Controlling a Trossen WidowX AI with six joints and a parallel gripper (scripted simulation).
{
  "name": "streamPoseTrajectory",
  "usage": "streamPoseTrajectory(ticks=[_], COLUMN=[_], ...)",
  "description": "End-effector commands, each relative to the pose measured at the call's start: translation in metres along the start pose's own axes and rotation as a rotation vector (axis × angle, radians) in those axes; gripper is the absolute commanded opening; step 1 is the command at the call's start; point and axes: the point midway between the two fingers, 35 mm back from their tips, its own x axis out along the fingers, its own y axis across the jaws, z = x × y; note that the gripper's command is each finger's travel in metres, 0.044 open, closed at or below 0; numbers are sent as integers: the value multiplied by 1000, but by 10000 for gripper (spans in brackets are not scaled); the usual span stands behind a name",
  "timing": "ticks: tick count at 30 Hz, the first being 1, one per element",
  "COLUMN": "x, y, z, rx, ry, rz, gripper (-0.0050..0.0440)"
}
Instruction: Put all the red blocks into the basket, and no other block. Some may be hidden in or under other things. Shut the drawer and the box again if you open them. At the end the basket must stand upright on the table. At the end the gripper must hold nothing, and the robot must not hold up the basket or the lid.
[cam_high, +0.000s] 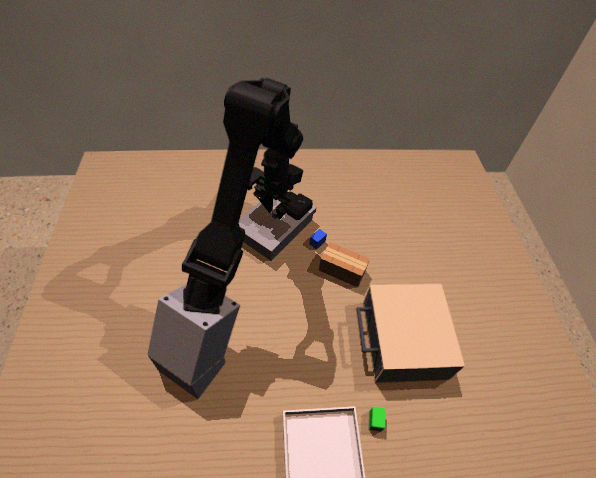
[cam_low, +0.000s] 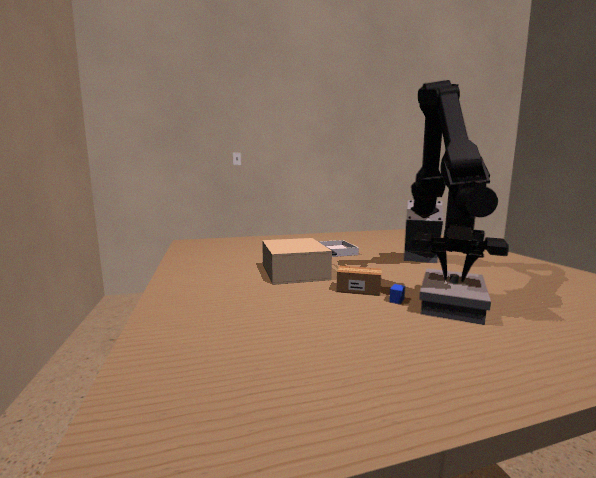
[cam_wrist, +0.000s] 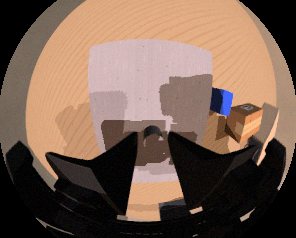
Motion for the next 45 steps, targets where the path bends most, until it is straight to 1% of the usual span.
streamPoseTrajectory(ticks=[1, 5, 13, 45], x=[0, 0, -20, -20], y=[0, 0, 0, 0], z=[0, 0, 0, 0], rx=[-5, -5, -5, -5], ry=[-1, -1, -1, -1], rz=[2, 2, 2, 2], gripper=[0, 0, 0, 0])
